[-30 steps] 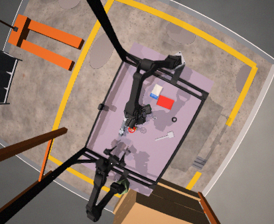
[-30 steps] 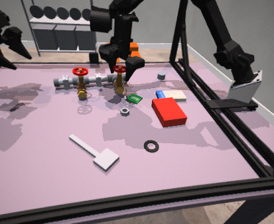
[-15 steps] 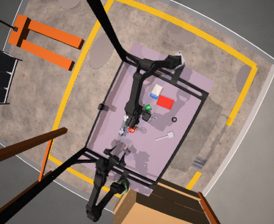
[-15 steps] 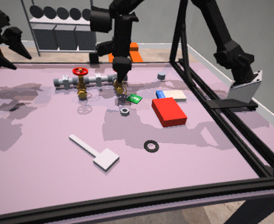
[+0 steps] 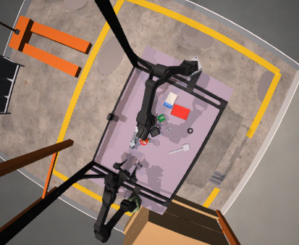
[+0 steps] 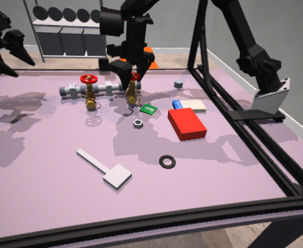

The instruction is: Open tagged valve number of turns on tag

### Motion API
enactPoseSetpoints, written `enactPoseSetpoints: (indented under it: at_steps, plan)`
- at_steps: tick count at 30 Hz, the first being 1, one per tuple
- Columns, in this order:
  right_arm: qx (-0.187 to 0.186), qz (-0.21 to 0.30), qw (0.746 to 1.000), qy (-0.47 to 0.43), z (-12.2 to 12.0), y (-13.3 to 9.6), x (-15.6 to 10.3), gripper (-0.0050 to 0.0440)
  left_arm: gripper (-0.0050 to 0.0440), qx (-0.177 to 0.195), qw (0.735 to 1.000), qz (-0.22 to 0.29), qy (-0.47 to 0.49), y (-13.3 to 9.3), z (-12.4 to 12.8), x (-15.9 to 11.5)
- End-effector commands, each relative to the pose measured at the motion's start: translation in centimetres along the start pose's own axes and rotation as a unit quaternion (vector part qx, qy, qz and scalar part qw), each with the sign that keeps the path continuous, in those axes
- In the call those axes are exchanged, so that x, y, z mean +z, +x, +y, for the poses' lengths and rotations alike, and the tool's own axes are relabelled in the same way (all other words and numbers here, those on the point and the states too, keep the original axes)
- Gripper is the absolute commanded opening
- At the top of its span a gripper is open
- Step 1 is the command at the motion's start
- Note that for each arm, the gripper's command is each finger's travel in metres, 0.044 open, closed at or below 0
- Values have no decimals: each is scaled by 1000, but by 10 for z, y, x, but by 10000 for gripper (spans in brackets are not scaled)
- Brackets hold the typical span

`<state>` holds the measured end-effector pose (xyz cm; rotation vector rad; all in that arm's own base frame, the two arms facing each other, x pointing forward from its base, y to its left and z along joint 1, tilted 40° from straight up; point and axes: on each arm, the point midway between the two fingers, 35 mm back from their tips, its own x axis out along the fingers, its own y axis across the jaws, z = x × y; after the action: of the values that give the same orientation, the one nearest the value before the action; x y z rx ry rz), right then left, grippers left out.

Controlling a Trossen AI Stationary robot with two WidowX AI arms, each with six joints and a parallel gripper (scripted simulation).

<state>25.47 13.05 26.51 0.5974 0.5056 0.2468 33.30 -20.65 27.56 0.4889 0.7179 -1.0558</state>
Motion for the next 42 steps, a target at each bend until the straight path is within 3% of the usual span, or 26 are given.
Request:
enactPoseSetpoints:
  at_steps: [1, 4, 15, 19, 25, 35, 42]
  plan:
    - [0, 0, 1000, 0, 0, 0, 0, 400, 400, 1, 1000, -1, 25, 0, 0, 0]
    - [0, 0, 1000, 0, 0, 0, 0, 400, 400, 1, 1000, -1, 25, 0, 0, 0]
    - [0, 0, 1000, 0, 0, 0, 0, 400, 136, 0, 1000, 0, 15, -1, 0, 0]
    - [0, 0, 1000, 0, 0, 0, 0, 400, 136, 0, 1000, 0, 15, -1, 0, 0]
    - [0, 0, 1000, 0, 0, 0, 0, 400, 0, 0, 1000, 0, 15, -1, 0, 0]
    - [0, 0, 1000, 0, 0, 0, 0, 400, 0, 0, 1000, 1, 8, 0, 0, 0]
    - [0, 0, 1000, 0, 0, 0, 0, 400, 0, -1, 978, 2, -207, 0, 0, 0]
